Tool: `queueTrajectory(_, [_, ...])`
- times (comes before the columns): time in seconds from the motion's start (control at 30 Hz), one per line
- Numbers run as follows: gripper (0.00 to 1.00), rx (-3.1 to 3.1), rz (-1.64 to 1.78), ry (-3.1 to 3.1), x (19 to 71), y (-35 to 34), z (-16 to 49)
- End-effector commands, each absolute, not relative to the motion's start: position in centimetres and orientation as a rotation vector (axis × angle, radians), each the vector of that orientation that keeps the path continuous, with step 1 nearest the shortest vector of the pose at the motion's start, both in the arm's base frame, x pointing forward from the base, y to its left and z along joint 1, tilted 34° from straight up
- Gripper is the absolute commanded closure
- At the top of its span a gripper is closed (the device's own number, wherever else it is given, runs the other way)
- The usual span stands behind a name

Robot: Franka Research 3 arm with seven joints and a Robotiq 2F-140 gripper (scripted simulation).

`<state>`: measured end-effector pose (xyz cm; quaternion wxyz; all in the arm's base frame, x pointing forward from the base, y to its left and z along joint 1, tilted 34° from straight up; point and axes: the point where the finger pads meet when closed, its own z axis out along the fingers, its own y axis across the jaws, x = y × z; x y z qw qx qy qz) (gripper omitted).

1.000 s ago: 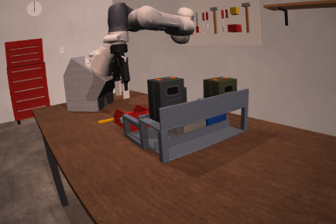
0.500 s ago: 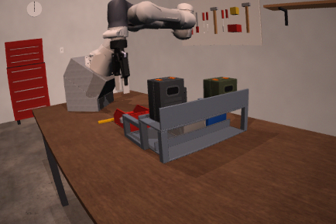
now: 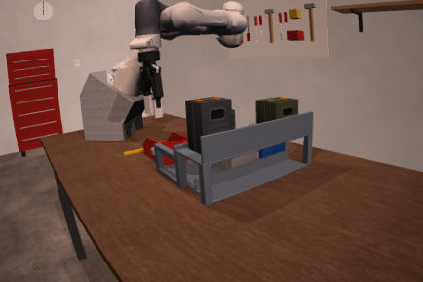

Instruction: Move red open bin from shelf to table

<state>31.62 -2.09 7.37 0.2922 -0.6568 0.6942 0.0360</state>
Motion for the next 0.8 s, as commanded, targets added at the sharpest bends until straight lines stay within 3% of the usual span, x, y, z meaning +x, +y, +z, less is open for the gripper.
queueTrajectory(0.0, [0.43,-1.742,0.029,1.854,31.69,-2.07,7.0])
queueTrajectory(0.77, [0.43,-1.742,0.029,1.854,32.0,-1.99,6.65])
